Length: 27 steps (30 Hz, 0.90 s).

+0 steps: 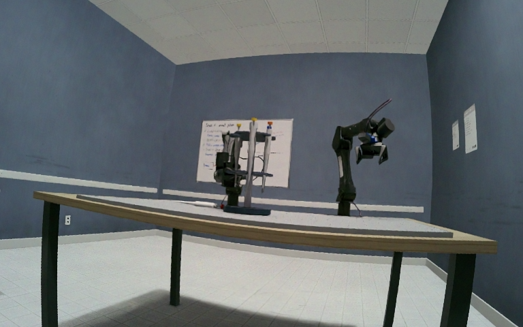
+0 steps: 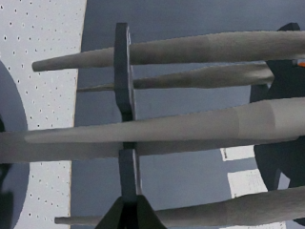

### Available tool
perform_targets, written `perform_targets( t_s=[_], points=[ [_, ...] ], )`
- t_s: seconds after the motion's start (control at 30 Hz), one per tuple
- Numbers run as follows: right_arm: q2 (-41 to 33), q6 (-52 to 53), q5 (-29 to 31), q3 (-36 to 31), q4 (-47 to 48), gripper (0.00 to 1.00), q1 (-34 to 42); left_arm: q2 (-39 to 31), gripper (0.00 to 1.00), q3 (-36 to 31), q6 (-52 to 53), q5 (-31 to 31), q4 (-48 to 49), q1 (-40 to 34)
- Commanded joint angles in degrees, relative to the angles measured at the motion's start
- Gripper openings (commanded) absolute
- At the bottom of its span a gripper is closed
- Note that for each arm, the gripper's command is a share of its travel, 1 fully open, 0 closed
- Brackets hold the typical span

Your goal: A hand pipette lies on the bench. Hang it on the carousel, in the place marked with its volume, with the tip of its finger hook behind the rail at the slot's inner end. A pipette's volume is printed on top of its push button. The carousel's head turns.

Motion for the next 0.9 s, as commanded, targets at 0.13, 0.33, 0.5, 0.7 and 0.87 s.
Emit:
perform_targets(
  t_s=[0.13, 0.33, 0.5, 0.7, 0.87],
  points=[
    [-3.14, 0.42, 9.6, -4.03, 2.42, 0.0, 3.16, -0.26, 1.0, 0.81, 0.5, 1.13, 0.74, 0.32],
    [-4.32, 0.42, 16.39, -6.12, 3.32, 0.0, 5.77, -0.26, 1.0, 0.81, 0.5, 1.13, 0.74, 0.32],
    [-5.09, 0.44, 23.0, -7.48, 3.91, 0.0, 8.32, -0.26, 1.0, 0.81, 0.5, 1.13, 0.74, 0.32],
    [-4.35, 0.13, 27.0, -6.8, 3.45, 0.0, 9.89, -0.26, 1.0, 0.81, 0.5, 1.13, 0.74, 0.32],
    [-5.74, 0.4, 36.03, -8.68, 4.12, 0.0, 13.89, -0.26, 1.0, 0.81, 0.5, 1.13, 0.74, 0.32]
  ],
)
